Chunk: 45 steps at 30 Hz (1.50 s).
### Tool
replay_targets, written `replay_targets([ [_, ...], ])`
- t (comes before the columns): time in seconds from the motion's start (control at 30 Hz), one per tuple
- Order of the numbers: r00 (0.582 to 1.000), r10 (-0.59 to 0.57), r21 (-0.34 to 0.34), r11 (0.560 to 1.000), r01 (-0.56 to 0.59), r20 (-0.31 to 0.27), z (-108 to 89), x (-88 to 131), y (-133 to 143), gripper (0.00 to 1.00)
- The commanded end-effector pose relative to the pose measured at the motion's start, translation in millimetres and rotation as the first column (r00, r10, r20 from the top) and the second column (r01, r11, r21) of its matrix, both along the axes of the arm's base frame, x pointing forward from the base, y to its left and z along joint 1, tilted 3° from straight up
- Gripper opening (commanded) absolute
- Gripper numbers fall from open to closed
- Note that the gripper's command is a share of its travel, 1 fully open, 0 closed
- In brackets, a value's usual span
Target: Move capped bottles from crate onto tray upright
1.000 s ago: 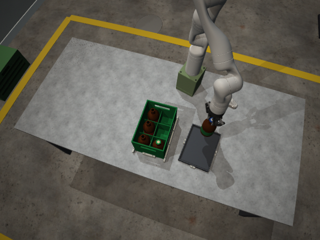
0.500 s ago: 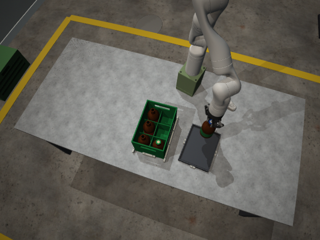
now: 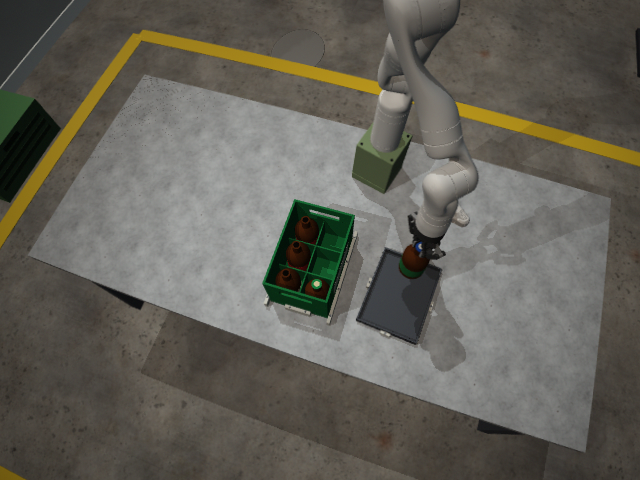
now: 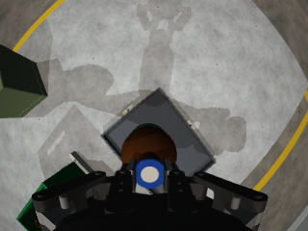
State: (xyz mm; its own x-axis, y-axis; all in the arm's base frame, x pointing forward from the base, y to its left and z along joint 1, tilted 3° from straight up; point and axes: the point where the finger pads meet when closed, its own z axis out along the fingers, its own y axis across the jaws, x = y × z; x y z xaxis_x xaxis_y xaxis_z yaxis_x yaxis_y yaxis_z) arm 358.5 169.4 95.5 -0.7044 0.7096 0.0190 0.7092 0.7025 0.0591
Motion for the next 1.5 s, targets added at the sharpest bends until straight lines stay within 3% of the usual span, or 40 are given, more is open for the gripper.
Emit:
replay_targets([
  [0.0,1.0,0.005,-0.002,1.0,-0.005,-0.009,-7.2,-2.9,1.2,0.0],
  [1.47,1.0,0.002,-0.001,1.0,-0.002,-0.005,-72.2,-1.2,4.0,0.0],
])
